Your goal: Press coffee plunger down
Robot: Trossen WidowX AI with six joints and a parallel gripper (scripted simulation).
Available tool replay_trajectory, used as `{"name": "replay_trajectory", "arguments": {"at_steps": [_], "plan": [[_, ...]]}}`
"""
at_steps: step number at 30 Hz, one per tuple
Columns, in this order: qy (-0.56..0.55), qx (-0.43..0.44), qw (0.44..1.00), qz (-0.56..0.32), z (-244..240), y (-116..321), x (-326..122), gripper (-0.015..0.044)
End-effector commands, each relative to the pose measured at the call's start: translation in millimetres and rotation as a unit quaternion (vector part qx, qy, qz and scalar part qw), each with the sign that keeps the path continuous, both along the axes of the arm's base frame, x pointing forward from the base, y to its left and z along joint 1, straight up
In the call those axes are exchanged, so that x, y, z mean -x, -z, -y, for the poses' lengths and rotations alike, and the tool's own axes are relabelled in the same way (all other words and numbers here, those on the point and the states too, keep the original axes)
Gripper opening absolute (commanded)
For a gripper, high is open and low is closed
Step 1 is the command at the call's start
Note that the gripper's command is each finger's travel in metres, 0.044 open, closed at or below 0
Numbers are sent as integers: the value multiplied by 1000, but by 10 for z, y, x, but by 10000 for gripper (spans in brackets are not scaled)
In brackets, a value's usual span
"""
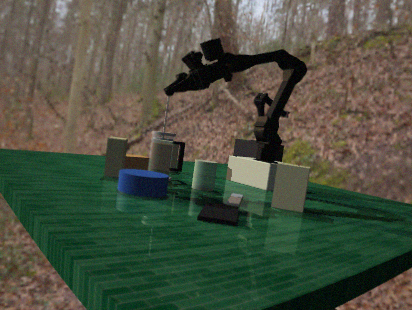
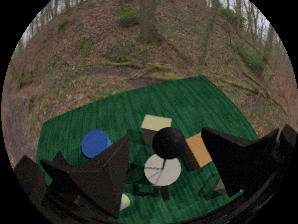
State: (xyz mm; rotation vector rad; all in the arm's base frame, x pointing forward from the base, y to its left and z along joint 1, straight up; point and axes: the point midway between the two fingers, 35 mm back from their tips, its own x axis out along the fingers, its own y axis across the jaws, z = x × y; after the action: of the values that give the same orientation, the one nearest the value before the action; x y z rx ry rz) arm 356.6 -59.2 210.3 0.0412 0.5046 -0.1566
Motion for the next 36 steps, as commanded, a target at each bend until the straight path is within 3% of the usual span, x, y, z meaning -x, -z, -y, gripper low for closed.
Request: {"name": "replay_trajectory", "arguments": {"at_steps": [1, 6, 36], "plan": [[3, 0, 1000, -1, 11, 14, -9, 256], [3, 0, 1000, -1, 11, 14, -9, 127], [3, 0, 1000, -1, 22, 313, -78, 127]]}}
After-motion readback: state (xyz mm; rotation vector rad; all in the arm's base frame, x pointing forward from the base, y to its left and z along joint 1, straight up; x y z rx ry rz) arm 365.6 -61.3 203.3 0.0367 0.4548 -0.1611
